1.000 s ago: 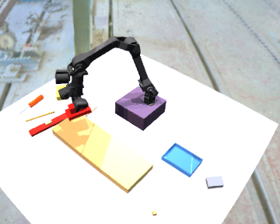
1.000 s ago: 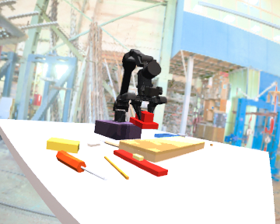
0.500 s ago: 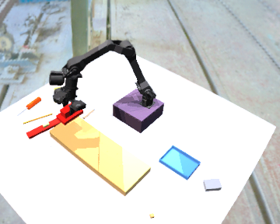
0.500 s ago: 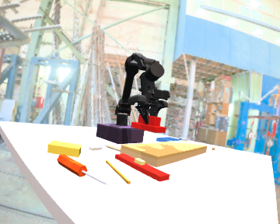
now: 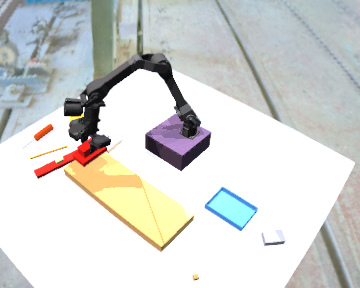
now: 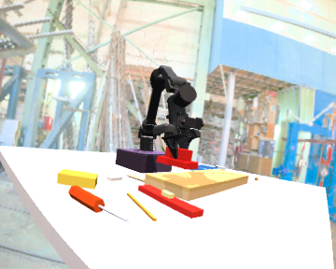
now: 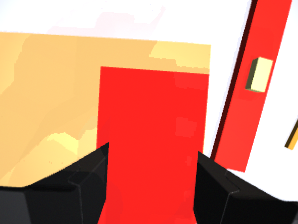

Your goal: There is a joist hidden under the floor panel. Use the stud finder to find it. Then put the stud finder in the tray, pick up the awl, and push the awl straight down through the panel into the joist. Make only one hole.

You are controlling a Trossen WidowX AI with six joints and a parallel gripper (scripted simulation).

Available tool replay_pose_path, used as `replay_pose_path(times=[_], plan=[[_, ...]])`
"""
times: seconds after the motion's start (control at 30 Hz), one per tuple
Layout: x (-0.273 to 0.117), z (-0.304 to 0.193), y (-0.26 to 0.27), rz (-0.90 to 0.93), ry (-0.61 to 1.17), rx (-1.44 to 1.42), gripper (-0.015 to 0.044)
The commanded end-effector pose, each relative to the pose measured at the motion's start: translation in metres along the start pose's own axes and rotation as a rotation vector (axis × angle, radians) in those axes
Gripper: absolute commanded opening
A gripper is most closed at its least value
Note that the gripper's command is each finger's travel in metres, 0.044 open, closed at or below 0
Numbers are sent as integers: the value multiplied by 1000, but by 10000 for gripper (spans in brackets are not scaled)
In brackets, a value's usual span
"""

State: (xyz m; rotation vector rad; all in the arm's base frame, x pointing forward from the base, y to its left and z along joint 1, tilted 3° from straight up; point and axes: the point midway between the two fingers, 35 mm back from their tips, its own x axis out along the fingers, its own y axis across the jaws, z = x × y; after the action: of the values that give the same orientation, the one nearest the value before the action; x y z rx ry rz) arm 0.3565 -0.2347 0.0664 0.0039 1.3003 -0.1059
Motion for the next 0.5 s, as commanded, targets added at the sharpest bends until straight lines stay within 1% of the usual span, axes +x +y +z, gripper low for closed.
replay_pose_path(times=[0.0, 0.27, 0.47], plan=[[8, -1, 0, 4, -6, -6, 0], [25, -6, 1, 5, -4, -10, 0], [30, -7, 1, 5, -3, -10, 0]])
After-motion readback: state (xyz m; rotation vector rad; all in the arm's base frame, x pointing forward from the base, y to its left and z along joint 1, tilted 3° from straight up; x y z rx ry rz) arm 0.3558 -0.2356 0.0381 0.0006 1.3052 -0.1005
